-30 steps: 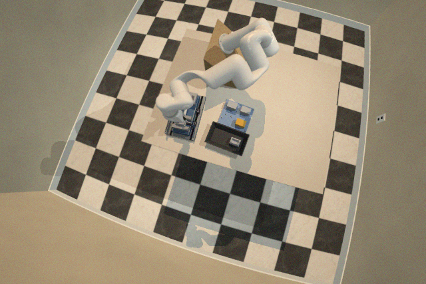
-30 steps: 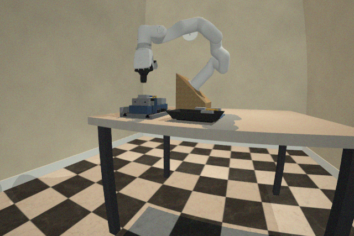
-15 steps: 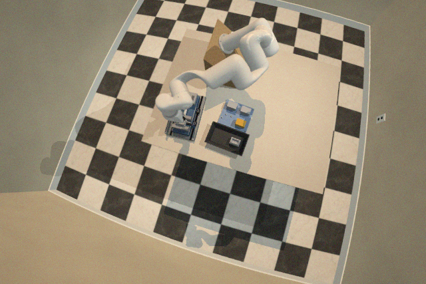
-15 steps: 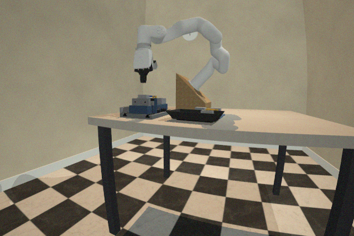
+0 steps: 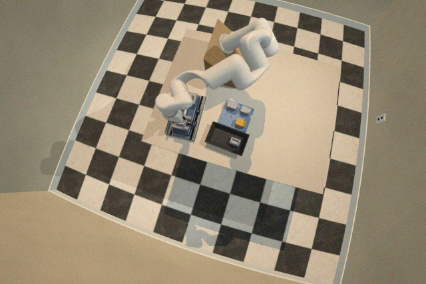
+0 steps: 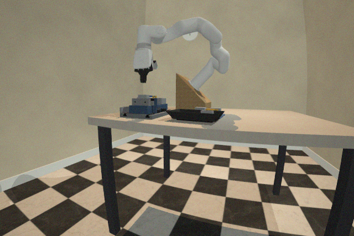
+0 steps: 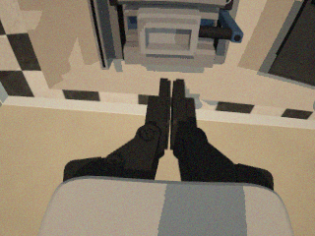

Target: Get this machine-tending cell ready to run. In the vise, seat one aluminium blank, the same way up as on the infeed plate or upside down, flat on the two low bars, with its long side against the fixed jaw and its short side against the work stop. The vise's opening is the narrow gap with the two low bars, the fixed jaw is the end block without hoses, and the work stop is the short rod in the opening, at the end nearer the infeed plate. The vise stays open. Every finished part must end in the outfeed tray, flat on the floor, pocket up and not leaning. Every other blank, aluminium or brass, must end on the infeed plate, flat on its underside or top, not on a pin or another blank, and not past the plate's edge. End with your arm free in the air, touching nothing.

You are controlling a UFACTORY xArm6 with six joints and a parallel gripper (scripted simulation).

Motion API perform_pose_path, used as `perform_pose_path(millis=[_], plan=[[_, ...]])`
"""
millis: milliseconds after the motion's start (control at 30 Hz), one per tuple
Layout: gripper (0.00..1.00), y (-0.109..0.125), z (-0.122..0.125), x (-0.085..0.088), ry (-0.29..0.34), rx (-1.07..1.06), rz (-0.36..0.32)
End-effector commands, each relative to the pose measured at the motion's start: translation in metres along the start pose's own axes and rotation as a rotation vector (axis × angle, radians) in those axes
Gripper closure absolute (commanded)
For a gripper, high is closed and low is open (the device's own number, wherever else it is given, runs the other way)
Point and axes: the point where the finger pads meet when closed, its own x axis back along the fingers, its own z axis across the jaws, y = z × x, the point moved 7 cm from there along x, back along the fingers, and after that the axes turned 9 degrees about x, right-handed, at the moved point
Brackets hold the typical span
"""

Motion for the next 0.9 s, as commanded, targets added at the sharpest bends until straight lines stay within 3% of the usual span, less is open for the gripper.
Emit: perform_pose_path(millis=[0, 867], plan=[[1.0, 0.0007, -0.0003, 0.0023, -0.003, -0.033, -0.004], [1.0, -0.0058, -0.0009, 0.0022, -0.001, -0.712, -0.004]])
